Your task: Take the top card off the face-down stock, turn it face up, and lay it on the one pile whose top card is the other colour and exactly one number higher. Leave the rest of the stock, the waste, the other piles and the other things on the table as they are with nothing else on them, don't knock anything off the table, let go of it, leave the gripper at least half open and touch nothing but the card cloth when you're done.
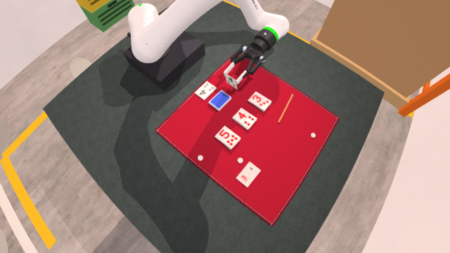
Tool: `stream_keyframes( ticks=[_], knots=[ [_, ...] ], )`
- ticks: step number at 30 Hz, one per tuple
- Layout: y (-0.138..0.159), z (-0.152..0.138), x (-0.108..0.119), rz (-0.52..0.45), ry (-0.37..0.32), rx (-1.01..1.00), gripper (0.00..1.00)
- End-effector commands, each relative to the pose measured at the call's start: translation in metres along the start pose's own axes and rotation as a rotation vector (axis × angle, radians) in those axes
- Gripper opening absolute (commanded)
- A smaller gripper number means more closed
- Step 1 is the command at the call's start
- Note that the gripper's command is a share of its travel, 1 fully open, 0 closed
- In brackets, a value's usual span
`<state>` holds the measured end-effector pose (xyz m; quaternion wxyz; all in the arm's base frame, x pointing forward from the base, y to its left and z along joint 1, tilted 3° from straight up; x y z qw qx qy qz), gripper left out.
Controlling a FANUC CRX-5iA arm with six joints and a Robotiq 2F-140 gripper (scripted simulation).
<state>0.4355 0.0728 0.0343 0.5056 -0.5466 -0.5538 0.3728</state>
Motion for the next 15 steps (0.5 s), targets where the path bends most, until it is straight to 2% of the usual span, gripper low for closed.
stream_keyframes(
  ticks=[1, 8, 15],
  knots=[
    [0.0007, 0.0, 0.0001, 0.022, -0.004, 0.0, 0.41],
    [0.0038, 0.0006, -0.0002, 0.096, -0.017, -0.001, 0.41],
    [0.0049, 0.0008, -0.0002, 0.122, -0.022, -0.001, 0.41]
  ],
)
Point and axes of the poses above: the point where the finger pads meet when closed, its own x axis back along the fingers, its own z axis across the jaws, y = z × x, the point moved 1 cm from there along x, back along the fingers, and after that the axes turned 10 degrees about -x, right-handed, at the moved point
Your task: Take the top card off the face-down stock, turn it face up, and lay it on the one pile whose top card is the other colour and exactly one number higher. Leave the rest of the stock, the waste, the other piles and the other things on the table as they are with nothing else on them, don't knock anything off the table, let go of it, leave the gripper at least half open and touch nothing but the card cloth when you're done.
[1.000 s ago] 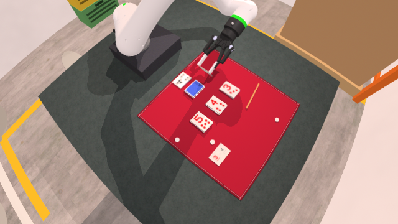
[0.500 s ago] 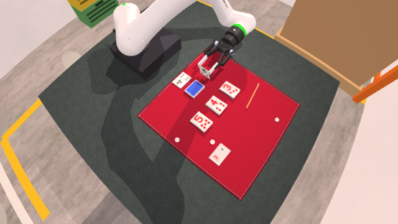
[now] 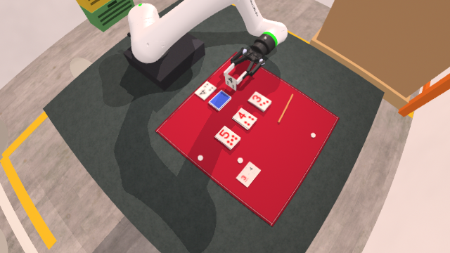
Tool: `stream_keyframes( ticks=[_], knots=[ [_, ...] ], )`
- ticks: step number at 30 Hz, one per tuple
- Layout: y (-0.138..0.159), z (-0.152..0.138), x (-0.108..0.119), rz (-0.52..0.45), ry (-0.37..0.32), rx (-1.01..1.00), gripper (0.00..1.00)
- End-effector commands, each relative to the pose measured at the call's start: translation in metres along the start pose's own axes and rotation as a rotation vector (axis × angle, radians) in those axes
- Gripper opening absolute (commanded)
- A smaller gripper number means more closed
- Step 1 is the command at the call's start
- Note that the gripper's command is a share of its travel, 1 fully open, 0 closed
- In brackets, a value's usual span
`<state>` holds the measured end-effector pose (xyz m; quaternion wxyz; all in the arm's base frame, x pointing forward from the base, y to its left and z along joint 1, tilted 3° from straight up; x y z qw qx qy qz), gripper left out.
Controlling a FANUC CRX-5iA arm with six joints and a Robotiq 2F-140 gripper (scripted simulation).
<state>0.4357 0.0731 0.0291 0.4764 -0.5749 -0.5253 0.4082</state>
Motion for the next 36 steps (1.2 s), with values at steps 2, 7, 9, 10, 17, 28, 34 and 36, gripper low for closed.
stream_keyframes(
  ticks=[2, 7, 9, 10, 17, 28, 34, 36],
  knots=[
    [0.0, -0.0002, 0.0002, 0.006, -0.001, -0.001, 0.41],
    [0.0002, -0.0001, 0.0002, 0.01, -0.002, -0.001, 0.41],
    [0.0002, -0.0001, 0.0002, 0.01, -0.002, -0.001, 0.41],
    [0.0002, -0.0001, 0.0002, 0.01, -0.002, -0.001, 0.41],
    [0.0002, -0.0001, 0.0002, 0.01, -0.002, -0.001, 0.41],
    [0.0002, -0.0001, 0.0002, 0.01, -0.002, -0.001, 0.42],
    [0.0002, -0.0001, 0.0002, 0.01, -0.002, -0.001, 0.42],
    [0.0002, -0.0001, 0.0002, 0.01, -0.002, -0.001, 0.42]
  ],
)
Point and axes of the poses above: the point where the finger pads meet when closed, its own x axis back along the fingers, its own z axis across the jaws, y = z × x, the point moved 1 cm from there along x, back along the fingers, and after that the axes turned 10 degrees about -x, right-handed, at the moved point
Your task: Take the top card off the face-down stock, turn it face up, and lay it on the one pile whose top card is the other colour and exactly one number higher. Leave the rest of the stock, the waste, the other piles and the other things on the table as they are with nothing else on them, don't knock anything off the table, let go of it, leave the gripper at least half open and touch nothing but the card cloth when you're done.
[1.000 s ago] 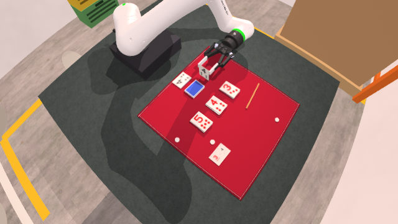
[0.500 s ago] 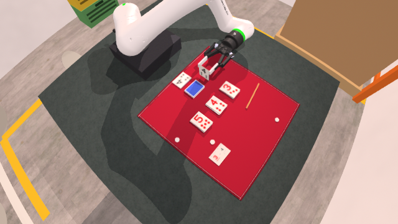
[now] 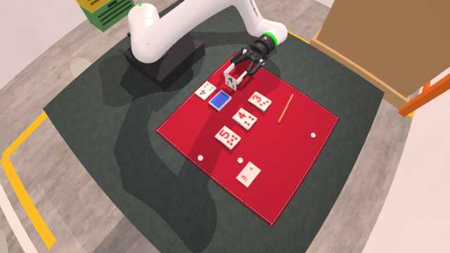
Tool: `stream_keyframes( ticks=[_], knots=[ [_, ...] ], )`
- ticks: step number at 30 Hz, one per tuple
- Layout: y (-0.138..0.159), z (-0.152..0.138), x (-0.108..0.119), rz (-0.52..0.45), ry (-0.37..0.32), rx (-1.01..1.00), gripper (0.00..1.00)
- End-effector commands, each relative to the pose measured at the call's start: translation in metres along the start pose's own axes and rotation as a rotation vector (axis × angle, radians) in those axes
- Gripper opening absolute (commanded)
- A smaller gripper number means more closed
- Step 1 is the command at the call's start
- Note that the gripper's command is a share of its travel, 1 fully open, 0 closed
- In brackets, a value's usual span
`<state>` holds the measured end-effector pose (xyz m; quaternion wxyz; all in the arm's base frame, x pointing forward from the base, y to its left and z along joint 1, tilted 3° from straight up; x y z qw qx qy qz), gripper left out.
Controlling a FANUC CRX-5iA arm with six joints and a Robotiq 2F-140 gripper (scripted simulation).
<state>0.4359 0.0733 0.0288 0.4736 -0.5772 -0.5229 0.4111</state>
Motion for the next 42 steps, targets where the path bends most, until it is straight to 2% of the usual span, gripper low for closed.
stream_keyframes(
  ticks=[1, 17, 42],
  knots=[
    [0.0, 0.0, 0.0, 0.0, 0.0, 0.0, 0.42],
    [0.002, 0.0, 0.0, 0.0, 0.0, 0.0, 0.42],
    [0.024, 0.004, -0.005, 0.0, 0.0, 0.0, 0.42]
  ],
)
Point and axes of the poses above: the point where the finger pads meet when closed, its own x axis back along the fingers, its own z axis across the jaws, y = z × x, the point moved 1 cm from there along x, back along the fingers, and after that the axes turned 10 degrees about -x, right-handed, at the moved point
